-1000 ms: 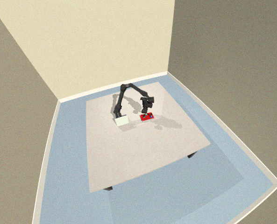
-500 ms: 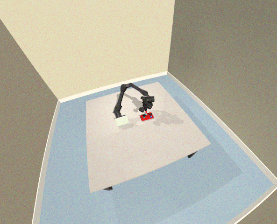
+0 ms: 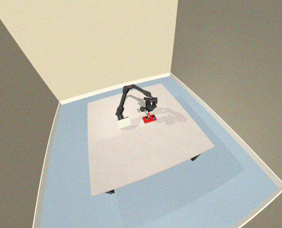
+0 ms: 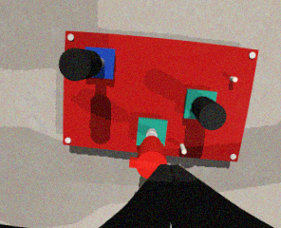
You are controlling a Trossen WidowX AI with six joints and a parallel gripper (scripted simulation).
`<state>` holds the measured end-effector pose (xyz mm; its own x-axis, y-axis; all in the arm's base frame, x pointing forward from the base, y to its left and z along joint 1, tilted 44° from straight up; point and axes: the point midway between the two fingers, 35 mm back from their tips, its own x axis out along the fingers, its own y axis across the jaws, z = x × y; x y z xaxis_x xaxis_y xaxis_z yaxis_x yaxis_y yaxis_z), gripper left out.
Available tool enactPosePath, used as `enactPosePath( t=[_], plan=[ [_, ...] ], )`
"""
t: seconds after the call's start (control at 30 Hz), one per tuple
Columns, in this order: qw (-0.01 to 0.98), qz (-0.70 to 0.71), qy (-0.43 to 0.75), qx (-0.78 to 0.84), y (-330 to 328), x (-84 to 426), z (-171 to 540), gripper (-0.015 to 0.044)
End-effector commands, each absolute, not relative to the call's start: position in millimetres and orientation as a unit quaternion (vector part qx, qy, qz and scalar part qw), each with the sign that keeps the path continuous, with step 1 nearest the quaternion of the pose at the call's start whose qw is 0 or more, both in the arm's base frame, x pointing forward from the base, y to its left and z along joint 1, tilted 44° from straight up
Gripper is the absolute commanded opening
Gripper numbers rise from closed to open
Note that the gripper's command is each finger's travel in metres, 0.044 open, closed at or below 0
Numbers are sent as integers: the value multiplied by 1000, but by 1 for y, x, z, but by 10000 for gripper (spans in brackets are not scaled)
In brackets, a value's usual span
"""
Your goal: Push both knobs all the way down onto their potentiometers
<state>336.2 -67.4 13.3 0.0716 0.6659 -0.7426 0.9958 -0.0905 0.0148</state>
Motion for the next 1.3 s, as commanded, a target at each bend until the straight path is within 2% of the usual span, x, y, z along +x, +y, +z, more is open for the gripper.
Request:
enactPosePath(
  t=[0.0,0.8,1.27],
  plan=[
    [232,-333,595,694,-68,338,15,0],
    [-71,-541,424,723,-69,343,30,0],
    [-80,-545,418,722,-55,344,16,0]
  ],
)
